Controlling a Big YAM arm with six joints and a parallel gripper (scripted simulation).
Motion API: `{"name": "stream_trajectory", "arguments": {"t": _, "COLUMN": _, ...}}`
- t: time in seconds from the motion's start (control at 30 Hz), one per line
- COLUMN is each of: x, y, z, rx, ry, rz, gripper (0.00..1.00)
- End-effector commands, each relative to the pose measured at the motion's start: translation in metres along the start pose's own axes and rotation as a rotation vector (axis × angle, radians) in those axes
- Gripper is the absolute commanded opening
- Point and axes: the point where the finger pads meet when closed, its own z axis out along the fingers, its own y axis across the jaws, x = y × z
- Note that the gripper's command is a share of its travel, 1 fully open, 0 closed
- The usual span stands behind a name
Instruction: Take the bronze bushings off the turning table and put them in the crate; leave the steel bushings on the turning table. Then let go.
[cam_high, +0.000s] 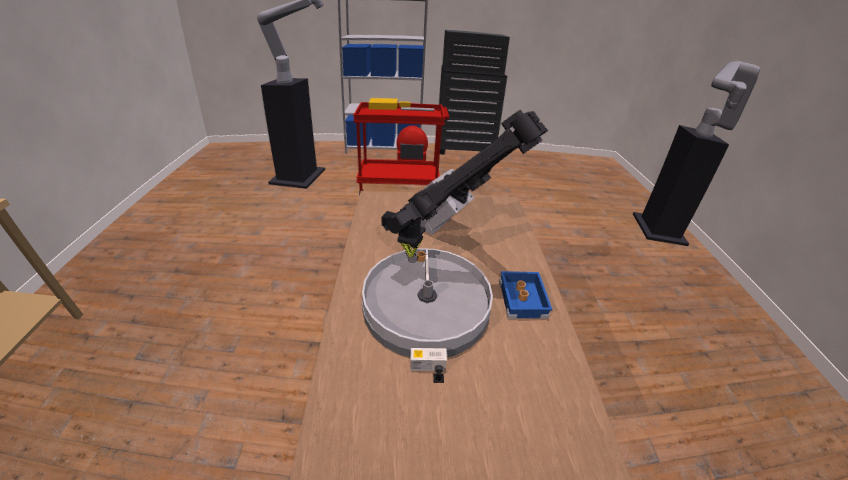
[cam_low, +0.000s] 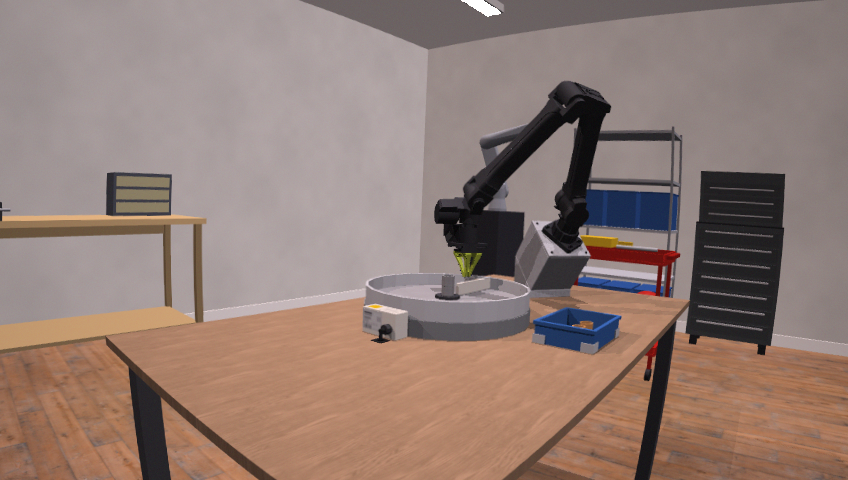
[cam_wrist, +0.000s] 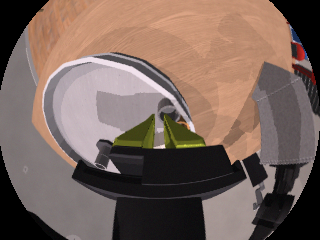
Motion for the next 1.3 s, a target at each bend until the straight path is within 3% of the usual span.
{"name": "stream_trajectory", "arguments": {"t": 0.0, "x": 0.001, "y": 0.0024, "z": 0.0003, "rx": -0.006, "ry": -0.001, "rz": -0.003, "gripper": 0.12}}
{"name": "stream_trajectory", "arguments": {"t": 1.27, "x": -0.0005, "y": 0.0027, "z": 0.0023, "rx": -0.008, "ry": -0.001, "rz": 0.0, "gripper": 0.12}}
